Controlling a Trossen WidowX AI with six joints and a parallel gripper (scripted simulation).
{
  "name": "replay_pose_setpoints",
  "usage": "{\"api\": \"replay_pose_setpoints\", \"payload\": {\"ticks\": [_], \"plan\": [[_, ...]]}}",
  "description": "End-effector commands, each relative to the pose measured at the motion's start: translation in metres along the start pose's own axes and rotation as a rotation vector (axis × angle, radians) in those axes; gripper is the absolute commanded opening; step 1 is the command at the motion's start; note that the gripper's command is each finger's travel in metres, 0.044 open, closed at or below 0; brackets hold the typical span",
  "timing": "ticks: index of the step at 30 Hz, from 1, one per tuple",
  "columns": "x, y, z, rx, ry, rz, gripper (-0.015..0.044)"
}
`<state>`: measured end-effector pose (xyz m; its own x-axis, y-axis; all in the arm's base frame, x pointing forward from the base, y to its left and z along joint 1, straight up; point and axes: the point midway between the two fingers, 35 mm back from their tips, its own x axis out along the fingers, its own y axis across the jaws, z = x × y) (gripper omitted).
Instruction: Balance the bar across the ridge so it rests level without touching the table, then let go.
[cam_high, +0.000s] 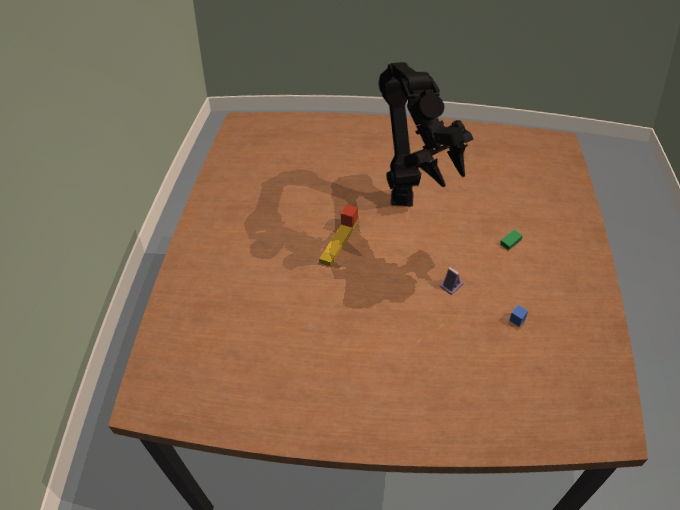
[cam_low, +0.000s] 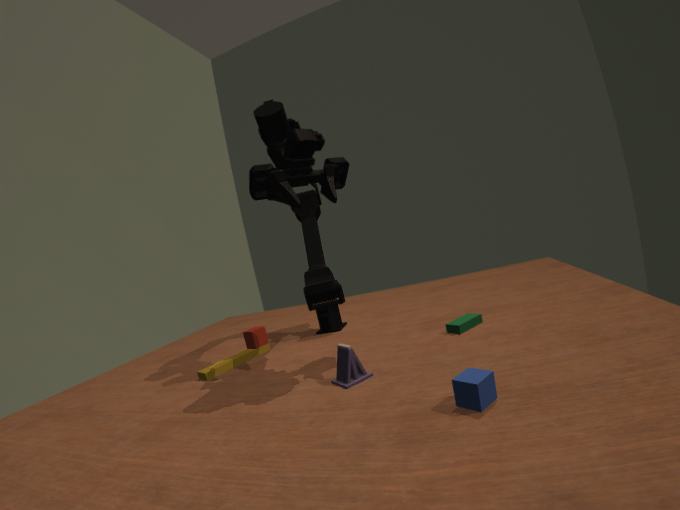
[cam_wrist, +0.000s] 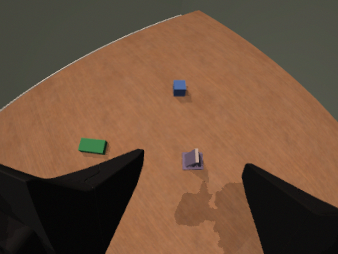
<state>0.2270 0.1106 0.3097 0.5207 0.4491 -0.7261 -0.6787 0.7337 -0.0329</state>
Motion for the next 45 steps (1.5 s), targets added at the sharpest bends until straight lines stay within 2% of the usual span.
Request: {"api": "replay_pose_setpoints", "payload": {"ticks": [1, 23, 45], "plan": [[0.007, -0.015, -0.010, 0.041, 0.047, -0.033, 0.0315], [0.018, -0.098, -0.072, 0.315, 0.239, -0.212, 0.0315], [0.002, -0.159, -0.168, 0.676, 0.486, -0.346, 0.0315]]}}
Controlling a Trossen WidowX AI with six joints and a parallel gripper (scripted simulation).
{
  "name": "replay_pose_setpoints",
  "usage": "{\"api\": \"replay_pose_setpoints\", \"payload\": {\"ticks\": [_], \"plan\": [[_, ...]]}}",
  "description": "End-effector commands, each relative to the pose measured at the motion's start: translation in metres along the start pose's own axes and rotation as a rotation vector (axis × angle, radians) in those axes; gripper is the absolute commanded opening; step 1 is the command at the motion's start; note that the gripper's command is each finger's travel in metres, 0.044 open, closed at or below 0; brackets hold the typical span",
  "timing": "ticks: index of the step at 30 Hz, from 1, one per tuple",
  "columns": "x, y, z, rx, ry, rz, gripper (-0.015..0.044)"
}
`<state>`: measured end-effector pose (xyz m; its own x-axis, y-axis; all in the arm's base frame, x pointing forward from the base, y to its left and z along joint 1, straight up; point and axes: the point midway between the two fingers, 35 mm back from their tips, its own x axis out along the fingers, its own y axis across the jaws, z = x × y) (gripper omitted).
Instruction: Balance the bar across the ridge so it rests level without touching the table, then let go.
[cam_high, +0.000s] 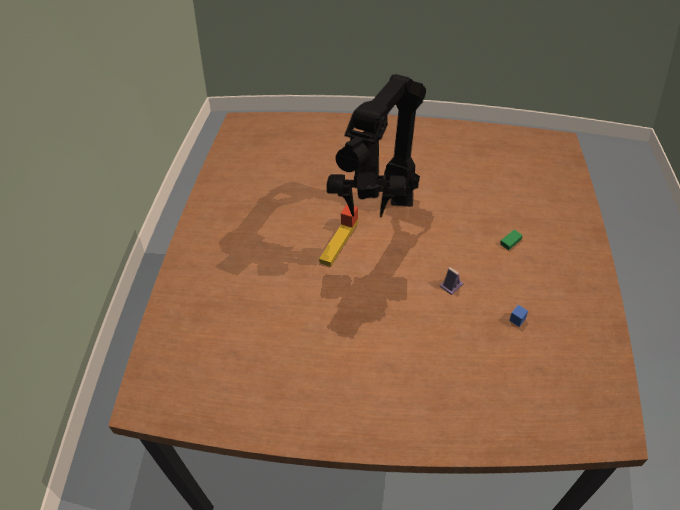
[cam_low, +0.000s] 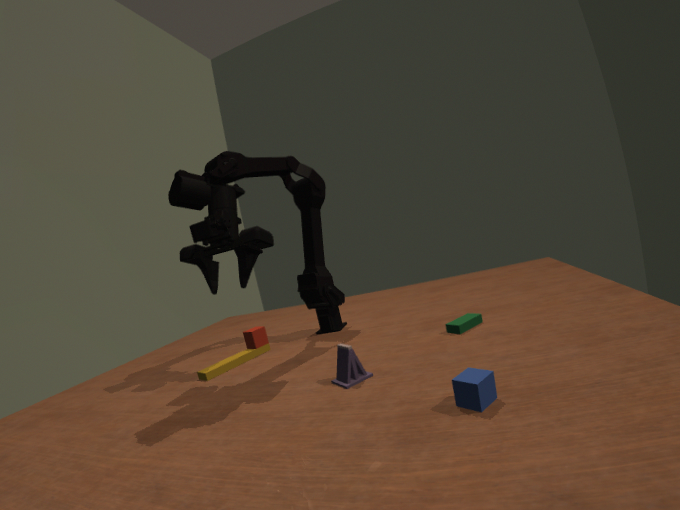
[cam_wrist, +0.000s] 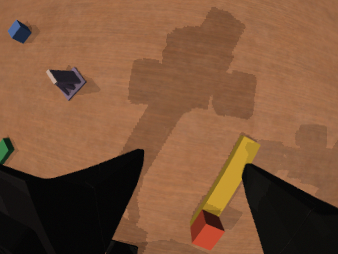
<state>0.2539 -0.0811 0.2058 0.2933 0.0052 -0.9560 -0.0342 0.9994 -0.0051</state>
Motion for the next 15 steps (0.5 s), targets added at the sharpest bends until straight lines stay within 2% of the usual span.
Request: {"api": "replay_pose_setpoints", "payload": {"ticks": [1, 15], "plan": [[0.007, -0.014, -0.010, 0.053, 0.049, -0.014, 0.0315], [0.024, -0.066, -0.054, 0.274, 0.219, -0.055, 0.0315]]}}
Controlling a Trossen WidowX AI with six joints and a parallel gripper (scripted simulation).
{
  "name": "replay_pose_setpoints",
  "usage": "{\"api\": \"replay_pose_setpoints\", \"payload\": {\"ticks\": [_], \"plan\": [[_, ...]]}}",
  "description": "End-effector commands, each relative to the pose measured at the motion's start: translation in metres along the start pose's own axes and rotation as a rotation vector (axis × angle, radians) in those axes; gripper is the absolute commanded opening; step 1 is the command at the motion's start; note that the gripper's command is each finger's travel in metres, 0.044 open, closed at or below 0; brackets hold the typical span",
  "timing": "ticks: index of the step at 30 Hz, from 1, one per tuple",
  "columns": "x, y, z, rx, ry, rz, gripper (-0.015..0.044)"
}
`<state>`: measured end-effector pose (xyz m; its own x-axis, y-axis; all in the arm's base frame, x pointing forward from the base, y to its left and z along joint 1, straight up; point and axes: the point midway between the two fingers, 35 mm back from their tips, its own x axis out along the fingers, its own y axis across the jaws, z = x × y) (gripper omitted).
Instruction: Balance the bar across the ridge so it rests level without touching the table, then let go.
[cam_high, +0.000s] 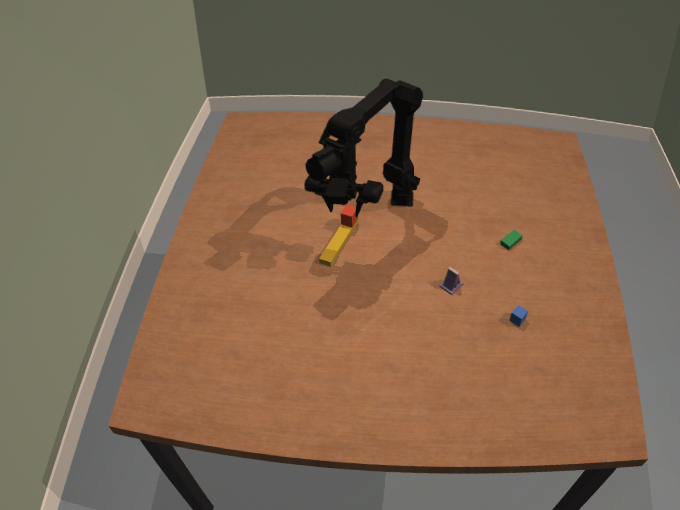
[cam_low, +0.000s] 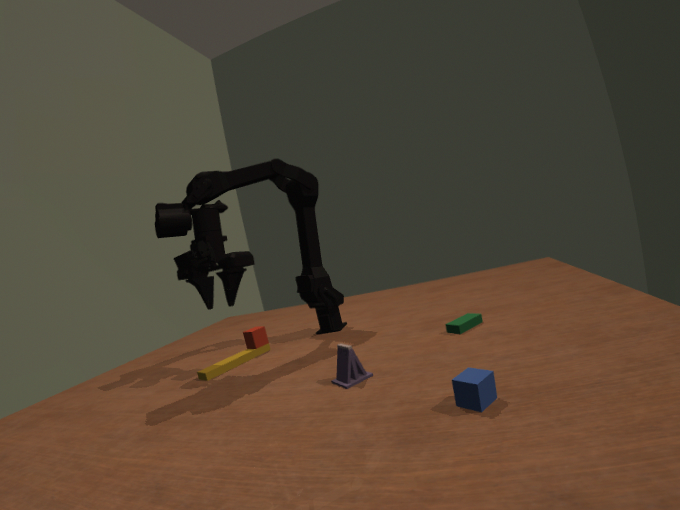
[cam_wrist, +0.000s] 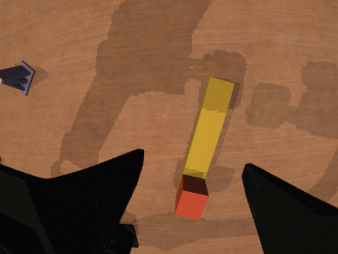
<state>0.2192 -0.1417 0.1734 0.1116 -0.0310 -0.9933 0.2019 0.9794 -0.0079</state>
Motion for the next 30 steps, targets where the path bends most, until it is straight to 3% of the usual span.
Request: {"api": "replay_pose_setpoints", "payload": {"ticks": [1, 10, 22, 30], "plan": [[0.007, -0.013, -0.010, 0.056, 0.049, -0.005, 0.0315], [0.020, -0.027, -0.019, 0.110, 0.092, -0.010, 0.0315], [0.095, -0.027, -0.026, 0.110, 0.092, -0.010, 0.0315], [0.101, -0.027, -0.027, 0.110, 0.092, -0.010, 0.0315]]}}
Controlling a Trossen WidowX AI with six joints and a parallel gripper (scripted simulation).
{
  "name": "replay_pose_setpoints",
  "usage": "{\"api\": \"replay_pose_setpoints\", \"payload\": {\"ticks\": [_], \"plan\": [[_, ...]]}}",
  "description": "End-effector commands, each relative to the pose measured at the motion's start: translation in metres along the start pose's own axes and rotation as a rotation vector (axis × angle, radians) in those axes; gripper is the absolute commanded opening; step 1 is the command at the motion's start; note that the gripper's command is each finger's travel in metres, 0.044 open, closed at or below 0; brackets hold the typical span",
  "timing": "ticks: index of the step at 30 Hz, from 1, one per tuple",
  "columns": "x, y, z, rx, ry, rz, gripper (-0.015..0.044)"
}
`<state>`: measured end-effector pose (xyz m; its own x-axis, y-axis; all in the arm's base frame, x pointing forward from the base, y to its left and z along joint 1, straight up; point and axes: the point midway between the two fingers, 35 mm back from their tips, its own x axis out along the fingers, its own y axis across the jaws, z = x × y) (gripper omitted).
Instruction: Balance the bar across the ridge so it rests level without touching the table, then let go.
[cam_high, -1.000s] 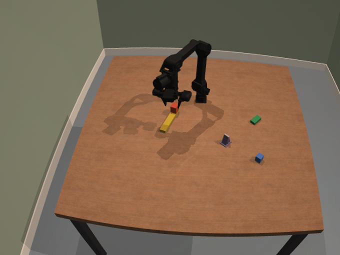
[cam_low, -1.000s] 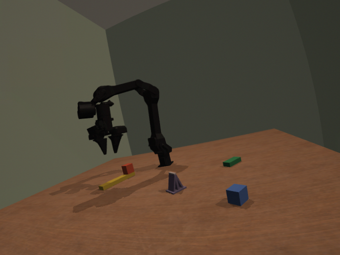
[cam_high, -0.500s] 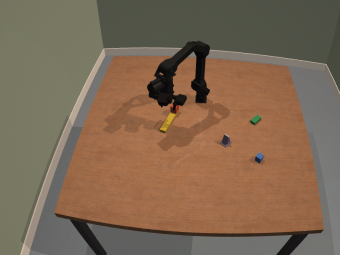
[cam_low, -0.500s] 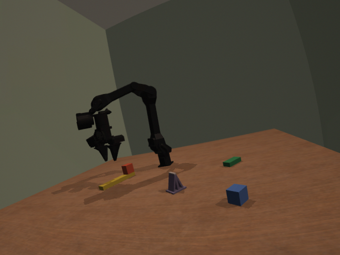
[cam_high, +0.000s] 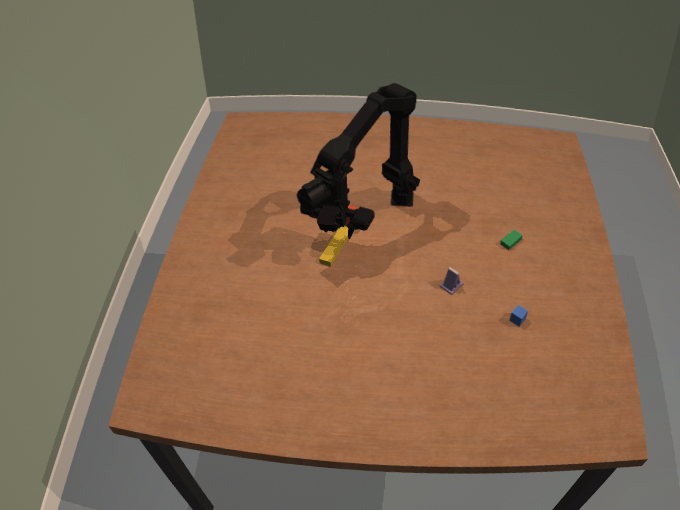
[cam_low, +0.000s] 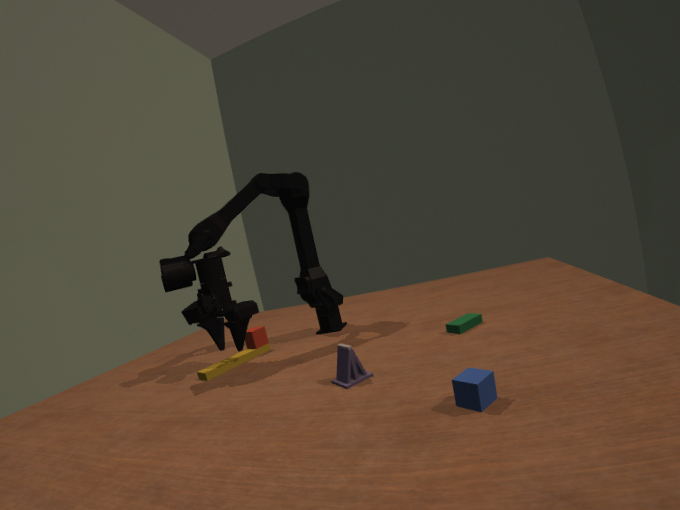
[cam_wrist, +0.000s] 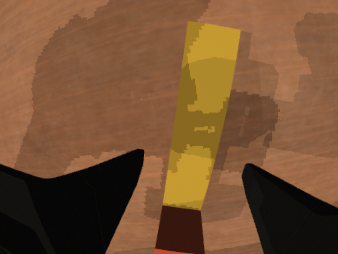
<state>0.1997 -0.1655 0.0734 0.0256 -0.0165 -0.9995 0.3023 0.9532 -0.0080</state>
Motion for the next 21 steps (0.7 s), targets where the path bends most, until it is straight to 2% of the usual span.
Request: {"api": "replay_pose_setpoints", "payload": {"ticks": [1, 21], "plan": [[0.005, 0.000, -0.001, 0.006, 0.005, -0.002, 0.0315], [0.027, 0.000, -0.002, 0.006, 0.005, -0.002, 0.0315]]}}
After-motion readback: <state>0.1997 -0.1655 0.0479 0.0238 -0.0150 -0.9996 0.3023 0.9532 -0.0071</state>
